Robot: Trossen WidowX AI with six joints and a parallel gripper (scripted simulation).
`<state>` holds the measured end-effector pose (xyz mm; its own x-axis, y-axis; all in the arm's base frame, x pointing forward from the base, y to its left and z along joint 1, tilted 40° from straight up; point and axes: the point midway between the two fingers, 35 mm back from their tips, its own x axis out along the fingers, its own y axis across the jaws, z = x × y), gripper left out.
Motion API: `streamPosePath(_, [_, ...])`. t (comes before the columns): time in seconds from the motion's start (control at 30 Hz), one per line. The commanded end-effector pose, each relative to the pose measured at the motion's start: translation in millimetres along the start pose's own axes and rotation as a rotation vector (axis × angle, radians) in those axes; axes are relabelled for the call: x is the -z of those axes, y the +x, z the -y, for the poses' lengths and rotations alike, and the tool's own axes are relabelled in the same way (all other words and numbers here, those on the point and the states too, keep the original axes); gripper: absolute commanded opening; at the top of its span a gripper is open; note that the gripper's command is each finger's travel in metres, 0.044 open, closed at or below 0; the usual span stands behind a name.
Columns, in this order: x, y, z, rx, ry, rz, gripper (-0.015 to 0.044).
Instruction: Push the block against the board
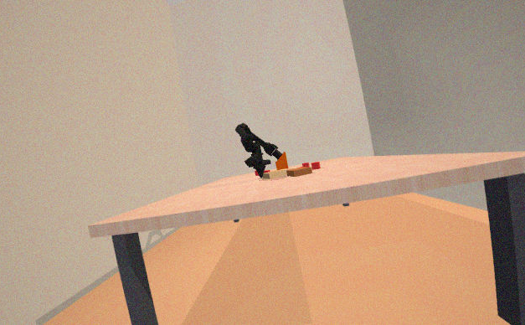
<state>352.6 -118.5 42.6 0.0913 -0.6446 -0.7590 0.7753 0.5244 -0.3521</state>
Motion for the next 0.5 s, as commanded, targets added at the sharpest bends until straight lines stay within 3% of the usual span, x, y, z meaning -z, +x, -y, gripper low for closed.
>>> streamPosePath(0.0, [-8.2, 1.7, 0.2, 0.002, 0.001, -0.005, 0.0])
streamPosePath(0.47, [-31.6, 1.6, -0.2, 0.002, 0.001, -0.003, 0.0])
